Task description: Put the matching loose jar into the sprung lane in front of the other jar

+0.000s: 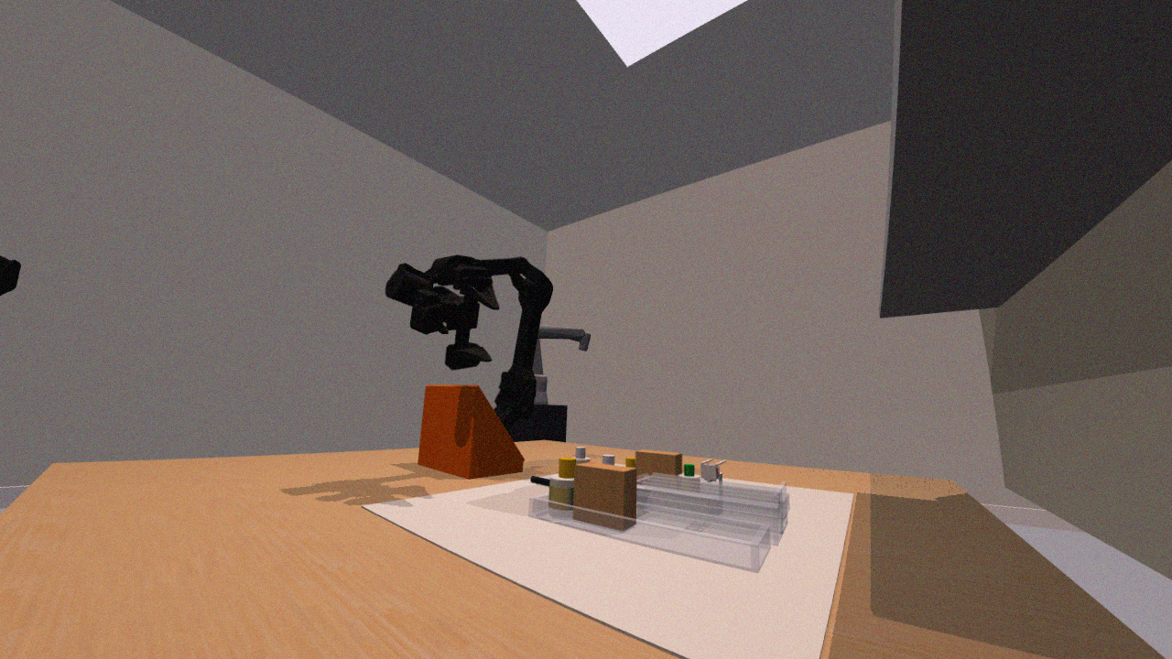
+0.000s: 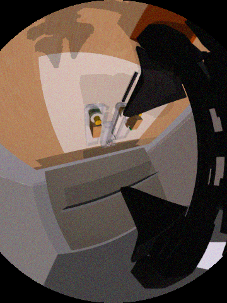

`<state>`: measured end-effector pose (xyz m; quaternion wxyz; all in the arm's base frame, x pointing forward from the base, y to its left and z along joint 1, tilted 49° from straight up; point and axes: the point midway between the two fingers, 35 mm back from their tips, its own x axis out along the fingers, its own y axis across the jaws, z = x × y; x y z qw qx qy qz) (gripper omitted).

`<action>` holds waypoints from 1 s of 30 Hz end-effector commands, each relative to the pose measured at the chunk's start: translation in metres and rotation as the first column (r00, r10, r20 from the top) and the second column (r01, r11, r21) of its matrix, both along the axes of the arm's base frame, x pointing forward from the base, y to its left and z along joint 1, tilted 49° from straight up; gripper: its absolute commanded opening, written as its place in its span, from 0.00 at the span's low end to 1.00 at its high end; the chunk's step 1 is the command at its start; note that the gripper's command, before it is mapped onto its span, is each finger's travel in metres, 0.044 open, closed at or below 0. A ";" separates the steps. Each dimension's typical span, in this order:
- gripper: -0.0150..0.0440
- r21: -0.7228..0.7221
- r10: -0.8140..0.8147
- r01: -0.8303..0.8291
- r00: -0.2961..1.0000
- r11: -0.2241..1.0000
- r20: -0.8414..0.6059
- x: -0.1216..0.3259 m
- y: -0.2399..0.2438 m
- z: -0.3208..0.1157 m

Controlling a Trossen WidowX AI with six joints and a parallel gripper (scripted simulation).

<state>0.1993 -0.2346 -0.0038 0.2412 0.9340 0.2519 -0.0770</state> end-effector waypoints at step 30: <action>1.00 -0.870 0.971 -0.433 -0.136 -0.235 -0.194 -0.015 0.300 0.079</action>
